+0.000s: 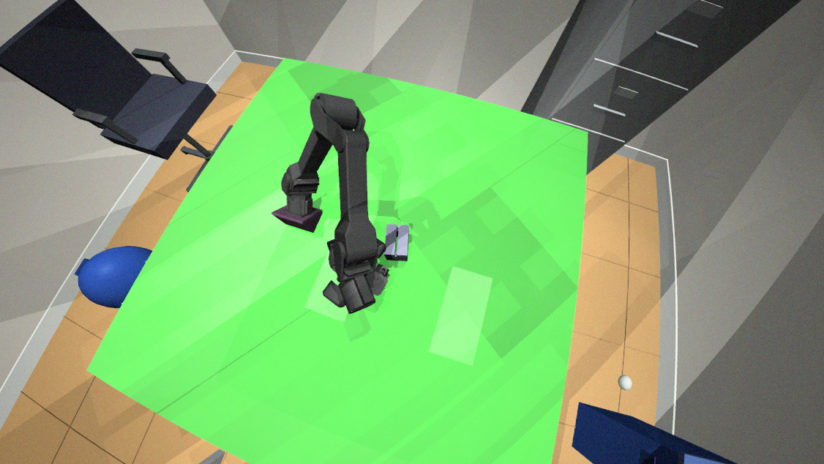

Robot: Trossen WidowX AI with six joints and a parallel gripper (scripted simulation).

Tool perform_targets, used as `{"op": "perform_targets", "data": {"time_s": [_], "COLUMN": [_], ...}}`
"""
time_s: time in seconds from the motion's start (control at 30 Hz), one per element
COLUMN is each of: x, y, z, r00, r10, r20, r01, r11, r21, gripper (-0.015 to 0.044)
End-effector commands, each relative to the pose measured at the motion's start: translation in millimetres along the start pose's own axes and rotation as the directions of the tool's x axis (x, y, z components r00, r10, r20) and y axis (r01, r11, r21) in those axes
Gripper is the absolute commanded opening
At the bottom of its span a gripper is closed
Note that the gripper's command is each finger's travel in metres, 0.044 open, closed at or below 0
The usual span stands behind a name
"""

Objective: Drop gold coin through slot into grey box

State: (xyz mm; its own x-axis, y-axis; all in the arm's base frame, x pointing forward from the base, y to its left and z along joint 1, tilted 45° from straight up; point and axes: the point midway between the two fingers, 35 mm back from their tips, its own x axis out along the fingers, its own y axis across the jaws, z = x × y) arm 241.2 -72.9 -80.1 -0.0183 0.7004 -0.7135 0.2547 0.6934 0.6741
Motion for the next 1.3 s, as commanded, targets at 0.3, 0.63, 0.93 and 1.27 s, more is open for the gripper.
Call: {"op": "perform_targets", "data": {"time_s": [0.3,0.63,0.93,1.27], "x": [0.9,-13.3,-32.6,-57.6], "y": [0.4,-0.2,-1.4,-2.0], "z": [0.6,4.6,5.9,5.3], "r00": [1.000,0.999,1.000,1.000], "r10": [0.004,-0.009,-0.009,-0.007], "r20": [0.004,0.035,0.028,0.019], "r01": [-0.004,0.008,0.008,0.007], "r11": [1.000,1.000,1.000,1.000], "r21": [0.004,0.023,0.019,0.014], "gripper": [0.0000,0.0000,0.0000,0.0000]}}
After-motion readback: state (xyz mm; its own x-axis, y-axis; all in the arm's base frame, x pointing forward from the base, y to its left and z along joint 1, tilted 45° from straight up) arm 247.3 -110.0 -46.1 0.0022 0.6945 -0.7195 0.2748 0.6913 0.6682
